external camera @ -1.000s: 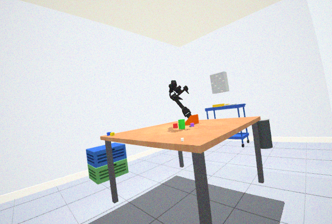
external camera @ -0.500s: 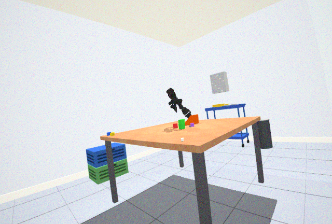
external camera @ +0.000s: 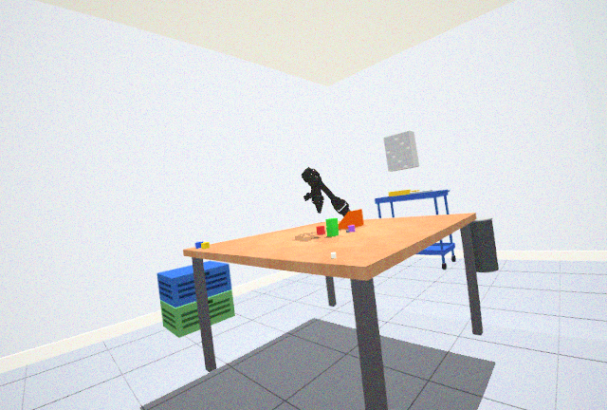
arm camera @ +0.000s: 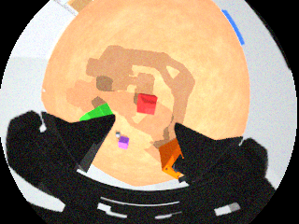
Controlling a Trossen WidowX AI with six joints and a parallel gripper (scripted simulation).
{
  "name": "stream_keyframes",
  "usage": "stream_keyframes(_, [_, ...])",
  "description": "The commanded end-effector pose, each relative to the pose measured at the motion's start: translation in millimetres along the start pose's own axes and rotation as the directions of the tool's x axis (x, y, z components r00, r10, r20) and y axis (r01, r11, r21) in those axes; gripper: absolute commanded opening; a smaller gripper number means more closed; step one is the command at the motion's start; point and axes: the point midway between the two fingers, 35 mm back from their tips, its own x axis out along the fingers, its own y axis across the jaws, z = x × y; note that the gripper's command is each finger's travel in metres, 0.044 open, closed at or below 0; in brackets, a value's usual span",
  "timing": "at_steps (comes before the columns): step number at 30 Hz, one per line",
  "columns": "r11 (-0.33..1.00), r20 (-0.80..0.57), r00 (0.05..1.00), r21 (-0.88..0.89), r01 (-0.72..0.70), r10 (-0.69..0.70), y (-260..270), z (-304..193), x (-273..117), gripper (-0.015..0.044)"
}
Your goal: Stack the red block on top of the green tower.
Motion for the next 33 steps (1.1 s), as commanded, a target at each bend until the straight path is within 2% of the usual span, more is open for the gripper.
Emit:
stream_keyframes(1, [1.0,0.007,1.0,0.016,0.011,-0.011,-1,2,0,0.044])
stream_keyframes(5, [1.0,0.007,1.0,0.015,0.01,-0.01,0,3,12,0.044])
stream_keyframes(13, [1.0,0.009,1.0,0.016,0.012,-0.012,-1,6,61,0.044])
stream_keyframes(33, [1.0,0.009,1.0,0.016,0.011,-0.011,1,6,83,0.044])
